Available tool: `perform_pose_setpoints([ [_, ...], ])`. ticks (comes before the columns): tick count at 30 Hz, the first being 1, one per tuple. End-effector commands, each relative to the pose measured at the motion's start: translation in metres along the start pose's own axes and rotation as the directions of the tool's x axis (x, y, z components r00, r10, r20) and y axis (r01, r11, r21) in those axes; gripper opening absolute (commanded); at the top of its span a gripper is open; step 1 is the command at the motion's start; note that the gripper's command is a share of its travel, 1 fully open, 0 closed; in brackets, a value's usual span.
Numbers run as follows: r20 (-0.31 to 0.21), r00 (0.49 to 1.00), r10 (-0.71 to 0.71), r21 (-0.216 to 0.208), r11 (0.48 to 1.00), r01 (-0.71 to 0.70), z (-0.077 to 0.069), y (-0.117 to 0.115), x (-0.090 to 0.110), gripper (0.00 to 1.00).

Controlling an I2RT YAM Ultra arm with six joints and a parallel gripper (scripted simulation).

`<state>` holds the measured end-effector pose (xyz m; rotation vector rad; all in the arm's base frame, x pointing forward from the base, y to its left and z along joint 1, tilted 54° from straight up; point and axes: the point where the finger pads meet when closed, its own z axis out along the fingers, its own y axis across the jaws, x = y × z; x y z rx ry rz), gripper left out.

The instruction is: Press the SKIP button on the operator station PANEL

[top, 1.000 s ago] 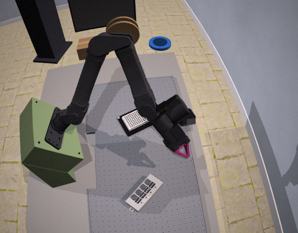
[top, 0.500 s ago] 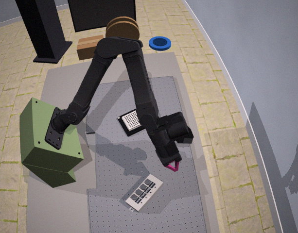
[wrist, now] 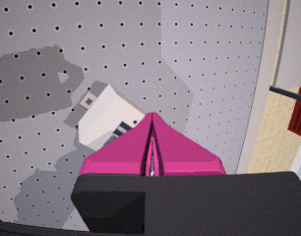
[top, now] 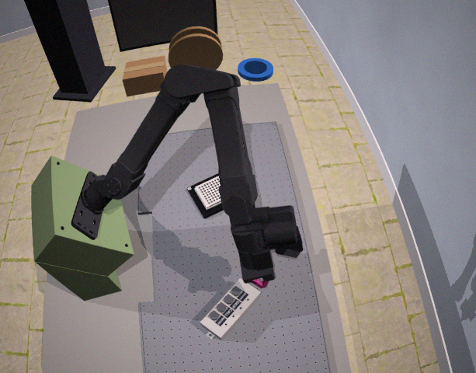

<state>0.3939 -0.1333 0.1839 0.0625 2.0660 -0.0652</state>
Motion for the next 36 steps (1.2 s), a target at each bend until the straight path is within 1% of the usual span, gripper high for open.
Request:
perform_pose_setpoints([
  [1, -0.056, 0.993, 0.107, -0.048, 0.993, -0.11, -0.001, -0.009, 0.013, 0.0],
  [3, -0.056, 0.993, 0.107, -0.048, 0.993, -0.11, -0.001, -0.009, 0.013, 0.0],
  [8, -0.136, 0.961, 0.239, -0.09, 0.963, -0.252, -0.001, -0.014, 0.038, 0.0],
  [13, -0.214, 0.906, 0.365, -0.117, 0.911, -0.395, -0.005, -0.019, 0.06, 0.0],
  [14, -0.228, 0.892, 0.39, -0.121, 0.898, -0.423, -0.006, -0.02, 0.065, 0.0],
  [16, -0.257, 0.862, 0.438, -0.127, 0.869, -0.479, -0.007, -0.02, 0.066, 0.0],
  [18, -0.282, 0.828, 0.485, -0.131, 0.835, -0.534, -0.011, -0.022, 0.075, 0.0],
  [20, -0.282, 0.828, 0.485, -0.131, 0.835, -0.534, -0.011, -0.022, 0.075, 0.0],
  [22, -0.308, 0.791, 0.529, -0.133, 0.799, -0.587, -0.013, -0.023, 0.079, 0.0],
  [25, -0.341, 0.729, 0.593, -0.134, 0.737, -0.662, -0.02, -0.025, 0.089, 0.0],
  [28, -0.374, 0.661, 0.65, -0.131, 0.669, -0.732, -0.02, -0.025, 0.089, 0.0],
  [29, -0.379, 0.65, 0.658, -0.13, 0.658, -0.742, -0.02, -0.025, 0.089, 0.0],
  [31, -0.379, 0.65, 0.658, -0.13, 0.658, -0.742, -0.02, -0.025, 0.089, 0.0],
  [32, -0.377, 0.653, 0.657, -0.131, 0.66, -0.74, -0.02, -0.025, 0.088, 0.0],
  [33, -0.358, 0.67, 0.65, -0.14, 0.673, -0.727, -0.024, -0.025, 0.081, 0.0],
  [36, -0.356, 0.673, 0.649, -0.141, 0.674, -0.725, -0.025, -0.025, 0.08, 0.0],
])
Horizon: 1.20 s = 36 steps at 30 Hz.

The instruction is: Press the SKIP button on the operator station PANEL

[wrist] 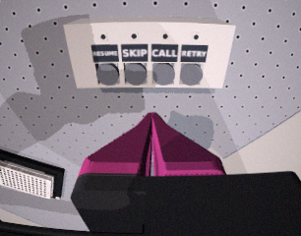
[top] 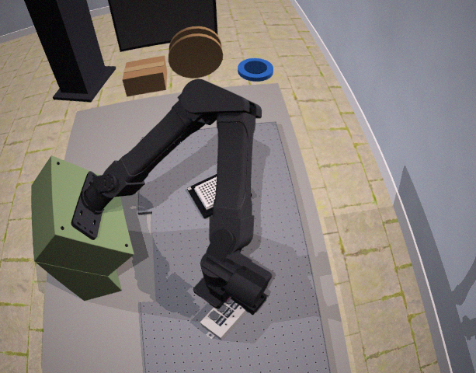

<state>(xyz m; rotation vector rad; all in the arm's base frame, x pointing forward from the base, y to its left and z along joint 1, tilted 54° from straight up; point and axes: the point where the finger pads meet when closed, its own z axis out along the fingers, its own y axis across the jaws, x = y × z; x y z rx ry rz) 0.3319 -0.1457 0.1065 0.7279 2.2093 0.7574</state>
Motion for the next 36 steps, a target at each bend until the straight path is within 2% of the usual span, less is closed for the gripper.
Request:
perform_pose_setpoints([
  [1, 0.035, 0.999, 0.001, -0.01, 1.0, -0.001, -0.0143, 0.0068, -0.0149, 0.0],
  [35, 0.036, 0.999, -0.007, -0.007, 1.0, 0.007, -0.0143, 0.0063, -0.015, 0.0],
  [36, 0.041, 0.999, -0.005, -0.004, 1.0, 0.005, -0.0096, 0.0022, -0.0177, 0.0],
])
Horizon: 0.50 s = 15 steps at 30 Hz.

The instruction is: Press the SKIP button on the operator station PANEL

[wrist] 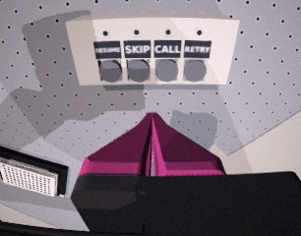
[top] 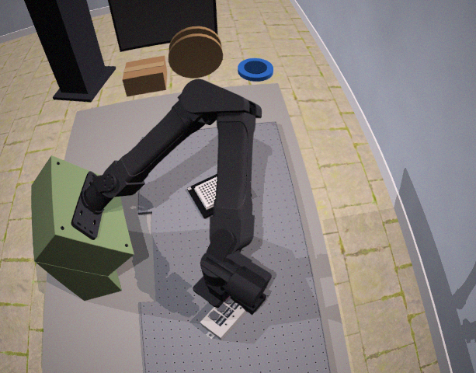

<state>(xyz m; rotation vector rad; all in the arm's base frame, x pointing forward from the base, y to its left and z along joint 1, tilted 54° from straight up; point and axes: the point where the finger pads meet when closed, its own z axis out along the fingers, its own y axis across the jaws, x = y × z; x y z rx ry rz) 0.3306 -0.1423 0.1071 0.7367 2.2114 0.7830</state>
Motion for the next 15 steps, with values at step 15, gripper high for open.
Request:
perform_pose_setpoints([
  [15, 0.003, 1.0, 0.013, 0.009, 1.0, -0.013, 0.025, -0.006, 0.0, 0.0],
])
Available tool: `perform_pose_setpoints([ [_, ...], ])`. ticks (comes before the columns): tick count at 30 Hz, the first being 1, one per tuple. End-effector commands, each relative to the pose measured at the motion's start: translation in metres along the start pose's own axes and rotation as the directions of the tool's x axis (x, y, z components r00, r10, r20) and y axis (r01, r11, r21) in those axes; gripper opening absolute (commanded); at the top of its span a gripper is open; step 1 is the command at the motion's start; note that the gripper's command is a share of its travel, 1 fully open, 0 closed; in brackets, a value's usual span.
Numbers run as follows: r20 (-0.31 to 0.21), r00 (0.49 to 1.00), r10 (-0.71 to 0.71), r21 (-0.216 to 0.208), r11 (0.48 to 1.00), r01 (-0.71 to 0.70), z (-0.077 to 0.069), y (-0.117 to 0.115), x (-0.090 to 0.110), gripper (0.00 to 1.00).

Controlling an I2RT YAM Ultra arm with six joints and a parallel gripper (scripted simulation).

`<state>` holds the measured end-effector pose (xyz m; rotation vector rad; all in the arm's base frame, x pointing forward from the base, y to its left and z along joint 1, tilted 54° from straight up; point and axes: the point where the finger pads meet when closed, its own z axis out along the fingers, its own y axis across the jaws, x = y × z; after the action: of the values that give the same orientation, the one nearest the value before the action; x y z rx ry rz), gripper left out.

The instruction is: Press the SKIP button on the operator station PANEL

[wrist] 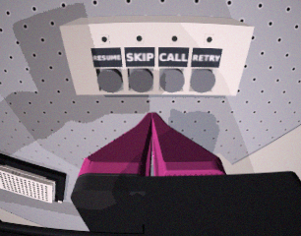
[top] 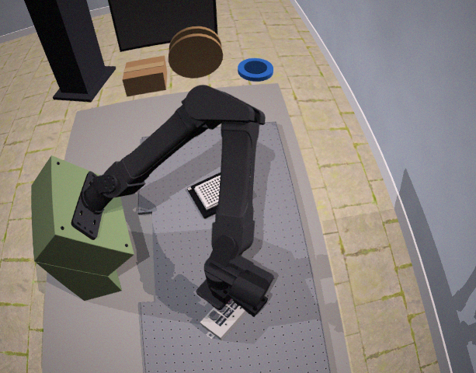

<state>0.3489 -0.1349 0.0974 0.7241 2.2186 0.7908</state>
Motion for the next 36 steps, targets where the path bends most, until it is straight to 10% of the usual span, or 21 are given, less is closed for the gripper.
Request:
perform_pose_setpoints([
  [1, 0.013, 1.0, 0.02, 0.014, 1.0, -0.02, 0.004, -0.009, 0.003, 0.0],
  [16, 0.015, 1.0, 0.021, 0.016, 1.0, -0.021, 0.028, -0.01, 0.002, 0.0],
  [36, 0.047, 0.999, 0.004, 0.016, 1.0, -0.004, 0.018, -0.007, -0.006, 0.0],
])
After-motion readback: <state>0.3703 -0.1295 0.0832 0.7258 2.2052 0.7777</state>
